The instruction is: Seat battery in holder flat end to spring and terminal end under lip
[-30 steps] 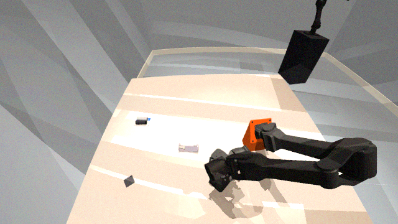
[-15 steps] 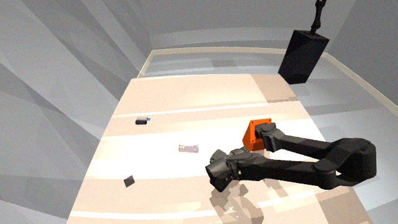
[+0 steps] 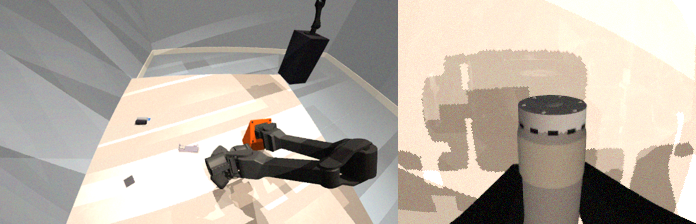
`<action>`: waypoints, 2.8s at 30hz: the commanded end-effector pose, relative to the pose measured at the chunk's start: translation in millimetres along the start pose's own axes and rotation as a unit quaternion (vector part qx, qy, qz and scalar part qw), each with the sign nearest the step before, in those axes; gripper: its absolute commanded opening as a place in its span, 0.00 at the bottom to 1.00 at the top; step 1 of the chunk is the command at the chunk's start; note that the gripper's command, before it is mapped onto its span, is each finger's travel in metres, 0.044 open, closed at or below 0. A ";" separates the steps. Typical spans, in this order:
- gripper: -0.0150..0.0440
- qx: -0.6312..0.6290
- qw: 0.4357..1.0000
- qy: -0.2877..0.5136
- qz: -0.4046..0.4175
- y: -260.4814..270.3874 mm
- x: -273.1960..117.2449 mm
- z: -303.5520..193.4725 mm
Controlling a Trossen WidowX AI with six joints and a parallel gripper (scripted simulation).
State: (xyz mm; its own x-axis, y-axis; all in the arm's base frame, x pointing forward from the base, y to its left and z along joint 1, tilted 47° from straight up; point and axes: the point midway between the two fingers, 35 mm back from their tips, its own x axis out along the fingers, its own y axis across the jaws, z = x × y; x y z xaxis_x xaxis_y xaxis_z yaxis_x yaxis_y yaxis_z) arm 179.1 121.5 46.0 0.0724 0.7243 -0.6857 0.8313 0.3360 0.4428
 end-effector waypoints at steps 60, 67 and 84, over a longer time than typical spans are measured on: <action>0.38 -0.376 0.926 0.015 -0.012 43.3 -52.4 215.3; 0.38 -0.374 0.924 0.073 -0.034 41.6 -32.9 213.0; 0.38 -0.371 0.918 0.130 -0.055 41.9 -17.9 212.7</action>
State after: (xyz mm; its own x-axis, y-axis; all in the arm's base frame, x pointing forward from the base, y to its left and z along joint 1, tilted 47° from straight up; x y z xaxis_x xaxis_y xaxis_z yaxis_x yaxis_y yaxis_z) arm 327.1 -4.9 -45.1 -0.1902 0.7514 -0.6319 0.2245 0.6599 0.7171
